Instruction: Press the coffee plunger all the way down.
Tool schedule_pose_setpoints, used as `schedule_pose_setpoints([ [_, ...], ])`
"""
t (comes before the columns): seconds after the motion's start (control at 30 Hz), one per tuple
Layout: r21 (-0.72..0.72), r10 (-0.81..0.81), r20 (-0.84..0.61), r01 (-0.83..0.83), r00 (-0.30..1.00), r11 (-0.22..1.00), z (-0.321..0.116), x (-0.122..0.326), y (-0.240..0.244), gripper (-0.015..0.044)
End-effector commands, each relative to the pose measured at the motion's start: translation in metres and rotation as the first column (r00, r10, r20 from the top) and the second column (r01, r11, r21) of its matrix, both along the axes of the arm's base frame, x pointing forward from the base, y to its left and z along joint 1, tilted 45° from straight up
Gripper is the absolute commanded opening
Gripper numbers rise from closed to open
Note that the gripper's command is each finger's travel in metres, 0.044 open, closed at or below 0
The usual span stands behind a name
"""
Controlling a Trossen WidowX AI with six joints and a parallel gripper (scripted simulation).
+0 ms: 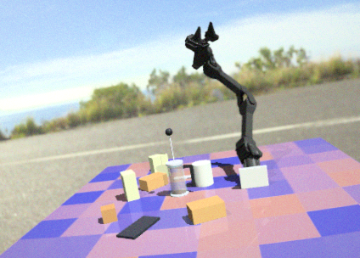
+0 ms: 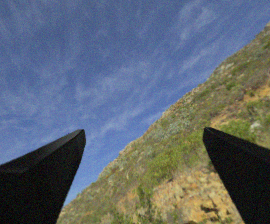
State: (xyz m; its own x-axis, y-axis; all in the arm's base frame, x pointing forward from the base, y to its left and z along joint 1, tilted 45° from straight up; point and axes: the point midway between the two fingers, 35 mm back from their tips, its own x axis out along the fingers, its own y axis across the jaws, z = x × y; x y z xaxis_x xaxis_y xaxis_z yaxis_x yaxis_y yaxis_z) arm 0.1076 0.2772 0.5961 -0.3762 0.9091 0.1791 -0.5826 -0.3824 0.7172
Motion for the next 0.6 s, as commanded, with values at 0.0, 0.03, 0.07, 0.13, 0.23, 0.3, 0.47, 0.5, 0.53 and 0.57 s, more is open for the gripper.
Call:
schedule_pose_setpoints([
  [0.0,-0.001,-0.007,-0.007,0.007,1.0,1.0,-0.001,0.002,0.002,0.0426],
  [0.03,-0.003,-0.021,-0.022,0.021,1.0,1.0,-0.003,0.005,0.005,0.044],
  [0.07,-0.006,-0.043,-0.042,0.043,0.998,0.999,-0.005,0.011,0.009,0.044],
  [0.13,-0.026,-0.111,-0.099,0.109,0.989,0.994,-0.015,0.026,0.023,0.044],
  [0.23,-0.097,-0.259,-0.187,0.244,0.948,0.965,-0.042,0.057,0.048,0.044],
  [0.3,-0.168,-0.365,-0.223,0.333,0.904,0.928,-0.066,0.075,0.063,0.044],
  [0.47,-0.364,-0.6,-0.198,0.51,0.775,0.779,-0.133,0.111,0.087,0.044],
  [0.5,-0.408,-0.644,-0.174,0.541,0.745,0.736,-0.149,0.117,0.09,0.044],
  [0.53,-0.449,-0.684,-0.144,0.569,0.715,0.689,-0.165,0.122,0.092,0.044],
  [0.57,-0.489,-0.721,-0.108,0.595,0.684,0.638,-0.181,0.127,0.093,0.044],
])
